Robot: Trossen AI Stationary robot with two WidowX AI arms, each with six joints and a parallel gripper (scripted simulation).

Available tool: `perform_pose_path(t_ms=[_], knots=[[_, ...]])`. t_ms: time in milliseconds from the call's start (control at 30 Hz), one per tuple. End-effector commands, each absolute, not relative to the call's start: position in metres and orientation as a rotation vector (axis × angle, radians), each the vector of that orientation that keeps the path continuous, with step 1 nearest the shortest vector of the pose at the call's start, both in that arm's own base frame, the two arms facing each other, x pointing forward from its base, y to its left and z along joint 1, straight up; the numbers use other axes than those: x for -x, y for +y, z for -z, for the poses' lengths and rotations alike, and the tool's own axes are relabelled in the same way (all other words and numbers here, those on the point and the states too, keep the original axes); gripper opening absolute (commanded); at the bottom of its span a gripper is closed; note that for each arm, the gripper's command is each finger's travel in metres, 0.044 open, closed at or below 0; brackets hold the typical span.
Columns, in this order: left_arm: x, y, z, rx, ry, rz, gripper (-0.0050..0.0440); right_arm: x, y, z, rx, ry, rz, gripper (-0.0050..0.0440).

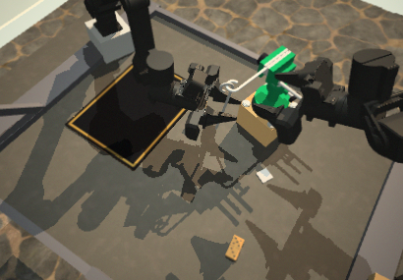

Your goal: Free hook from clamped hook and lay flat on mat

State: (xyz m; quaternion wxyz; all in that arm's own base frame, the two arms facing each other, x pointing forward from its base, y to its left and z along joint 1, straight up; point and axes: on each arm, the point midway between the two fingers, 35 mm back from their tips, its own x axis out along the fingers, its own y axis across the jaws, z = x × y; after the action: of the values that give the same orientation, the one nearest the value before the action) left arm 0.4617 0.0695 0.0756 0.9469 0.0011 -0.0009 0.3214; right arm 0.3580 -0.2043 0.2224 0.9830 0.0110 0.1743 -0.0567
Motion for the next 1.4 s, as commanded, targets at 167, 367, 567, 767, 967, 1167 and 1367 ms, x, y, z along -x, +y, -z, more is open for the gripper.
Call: perform_pose_path(t_ms=[167,367,567,767,967,1167,1367], knots=[[-0.4638,0.0693,-0.0838,0.009,-0.022,-0.652,0.0073,-0.3579,-0.2031,-0.2331,-0.003,0.328,0.111,0.044],[-0.4638,0.0693,-0.0838,0.009,-0.022,-0.652,0.004,-0.3579,-0.2031,-0.2331,-0.003,0.328,0.111,0.044],[-0.4638,0.0693,-0.0838,0.009,-0.022,-0.652,0.0007,-0.3579,-0.2031,-0.2331,-0.003,0.328,0.111,0.044],[-0.4638,0.0693,-0.0838,0.009,-0.022,-0.652,0.0,-0.3579,-0.2031,-0.2331,-0.003,0.328,0.111,0.044],[-0.4638,0.0693,-0.0838,0.009,-0.022,-0.652,0.0,-0.3579,-0.2031,-0.2331,-0.003,0.328,0.111,0.044],[-0.4638,0.0693,-0.0859,0.009,-0.022,-0.652,0.0,-0.3579,-0.2031,-0.2331,-0.003,0.328,0.111,0.044],[-0.4637,0.0693,-0.0899,0.009,-0.022,-0.652,0.0,-0.3579,-0.2031,-0.2331,-0.003,0.328,0.111,0.044]])
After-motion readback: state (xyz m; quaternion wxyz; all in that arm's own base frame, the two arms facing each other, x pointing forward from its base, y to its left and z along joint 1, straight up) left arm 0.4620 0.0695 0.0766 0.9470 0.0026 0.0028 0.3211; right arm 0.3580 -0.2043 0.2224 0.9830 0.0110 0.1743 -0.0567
